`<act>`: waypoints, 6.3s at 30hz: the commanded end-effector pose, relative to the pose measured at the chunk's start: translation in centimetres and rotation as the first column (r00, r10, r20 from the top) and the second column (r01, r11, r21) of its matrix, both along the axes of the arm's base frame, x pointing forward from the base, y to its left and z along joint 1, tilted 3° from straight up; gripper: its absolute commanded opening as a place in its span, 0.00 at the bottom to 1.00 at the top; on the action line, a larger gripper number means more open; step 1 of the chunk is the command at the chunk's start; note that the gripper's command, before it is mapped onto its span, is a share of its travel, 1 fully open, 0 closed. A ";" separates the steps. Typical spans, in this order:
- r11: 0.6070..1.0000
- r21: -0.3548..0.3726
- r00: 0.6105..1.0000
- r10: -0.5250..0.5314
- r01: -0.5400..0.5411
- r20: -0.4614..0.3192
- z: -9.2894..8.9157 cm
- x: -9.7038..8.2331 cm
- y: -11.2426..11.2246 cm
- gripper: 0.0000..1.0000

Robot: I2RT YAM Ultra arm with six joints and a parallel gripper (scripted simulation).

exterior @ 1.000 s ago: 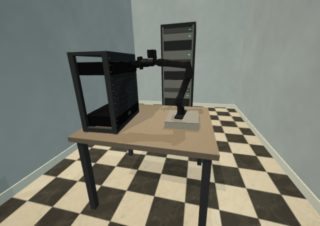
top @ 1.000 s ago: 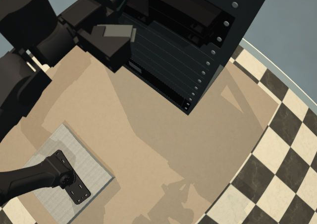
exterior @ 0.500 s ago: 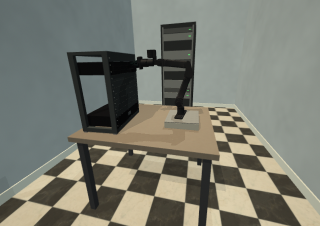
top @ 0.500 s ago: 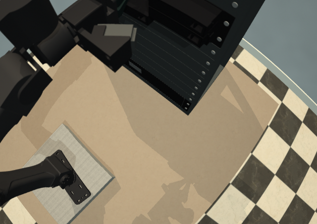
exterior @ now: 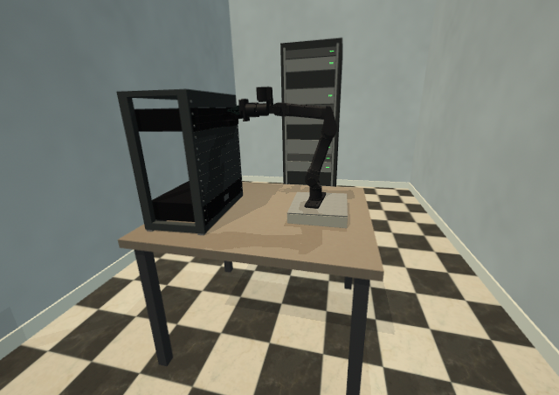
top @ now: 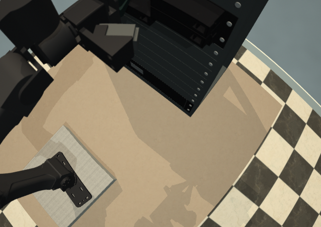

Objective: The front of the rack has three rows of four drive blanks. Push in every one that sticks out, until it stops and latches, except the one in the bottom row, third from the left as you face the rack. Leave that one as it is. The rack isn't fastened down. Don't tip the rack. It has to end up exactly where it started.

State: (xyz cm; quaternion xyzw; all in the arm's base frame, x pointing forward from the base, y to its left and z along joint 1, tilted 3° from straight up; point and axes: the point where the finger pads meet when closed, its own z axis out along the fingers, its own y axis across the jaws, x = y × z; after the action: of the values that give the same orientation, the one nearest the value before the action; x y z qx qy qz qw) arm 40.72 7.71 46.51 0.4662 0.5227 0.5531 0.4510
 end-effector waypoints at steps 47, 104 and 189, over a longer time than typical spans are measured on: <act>0.999 -0.013 0.999 0.034 -0.034 0.014 0.5 1.5 1.5 0.00; 1.000 -0.002 1.000 0.014 -0.014 -0.004 -3.1 -8.0 -6.5 0.00; 1.000 -0.015 1.000 0.017 -0.017 0.015 -1.5 -1.7 -11.4 0.00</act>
State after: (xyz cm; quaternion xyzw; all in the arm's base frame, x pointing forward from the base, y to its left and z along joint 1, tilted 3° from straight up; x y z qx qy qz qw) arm 39.42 -3.68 43.36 0.4620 0.5260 0.5571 0.4466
